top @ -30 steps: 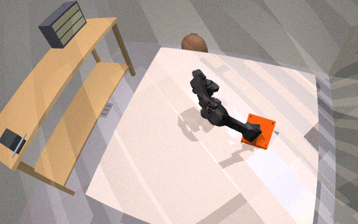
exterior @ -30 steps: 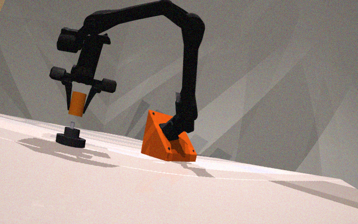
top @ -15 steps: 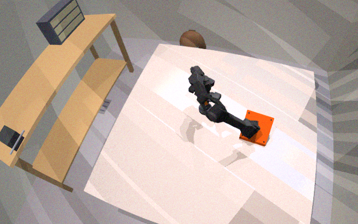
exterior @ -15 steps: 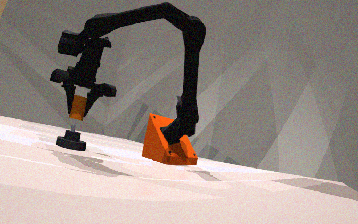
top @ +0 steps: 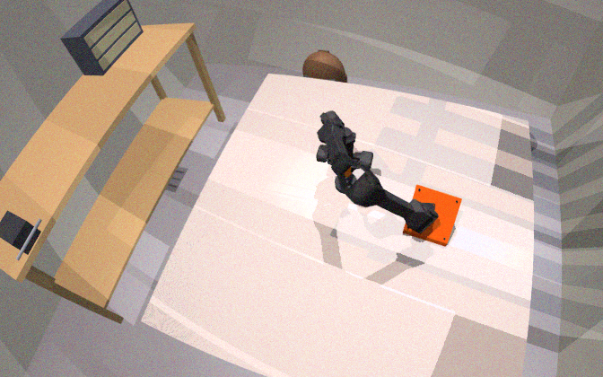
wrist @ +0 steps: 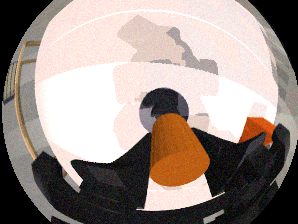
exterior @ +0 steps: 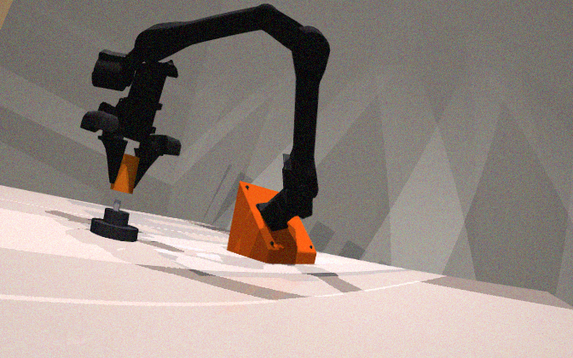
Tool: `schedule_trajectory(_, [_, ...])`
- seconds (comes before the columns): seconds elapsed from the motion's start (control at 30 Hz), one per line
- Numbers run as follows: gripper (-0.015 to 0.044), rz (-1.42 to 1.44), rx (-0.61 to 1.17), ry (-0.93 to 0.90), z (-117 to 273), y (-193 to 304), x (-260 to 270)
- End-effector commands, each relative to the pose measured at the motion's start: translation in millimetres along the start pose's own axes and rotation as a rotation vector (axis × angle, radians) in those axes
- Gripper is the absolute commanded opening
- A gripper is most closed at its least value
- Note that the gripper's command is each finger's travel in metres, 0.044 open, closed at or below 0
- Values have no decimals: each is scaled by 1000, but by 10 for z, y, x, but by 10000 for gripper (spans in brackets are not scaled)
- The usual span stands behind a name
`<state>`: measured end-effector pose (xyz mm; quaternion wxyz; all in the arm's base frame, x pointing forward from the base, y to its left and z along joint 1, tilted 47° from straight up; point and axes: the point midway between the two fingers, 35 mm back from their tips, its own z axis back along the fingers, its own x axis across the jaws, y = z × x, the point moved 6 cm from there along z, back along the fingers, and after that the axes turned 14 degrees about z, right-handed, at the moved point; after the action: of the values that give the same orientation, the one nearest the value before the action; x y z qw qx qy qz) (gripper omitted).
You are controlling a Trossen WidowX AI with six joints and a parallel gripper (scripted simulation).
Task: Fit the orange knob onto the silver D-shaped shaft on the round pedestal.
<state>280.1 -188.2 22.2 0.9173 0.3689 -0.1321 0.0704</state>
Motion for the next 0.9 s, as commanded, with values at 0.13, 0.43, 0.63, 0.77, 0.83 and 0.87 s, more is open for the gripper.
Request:
schedule_trajectory(0.13, [0,177,1,-4,-9,-1,4])
schedule_trajectory(0.43, [0,358,0,-4,-18,-2,4])
schedule_trajectory(0.63, [0,479,0,-4,-23,-2,5])
schedule_trajectory(0.77, [0,560,0,-4,-27,-2,5])
schedule_trajectory(0.83, [0,600,0,-4,-29,-2,5])
schedule_trajectory(0.87, [0,620,0,-4,-30,-2,5])
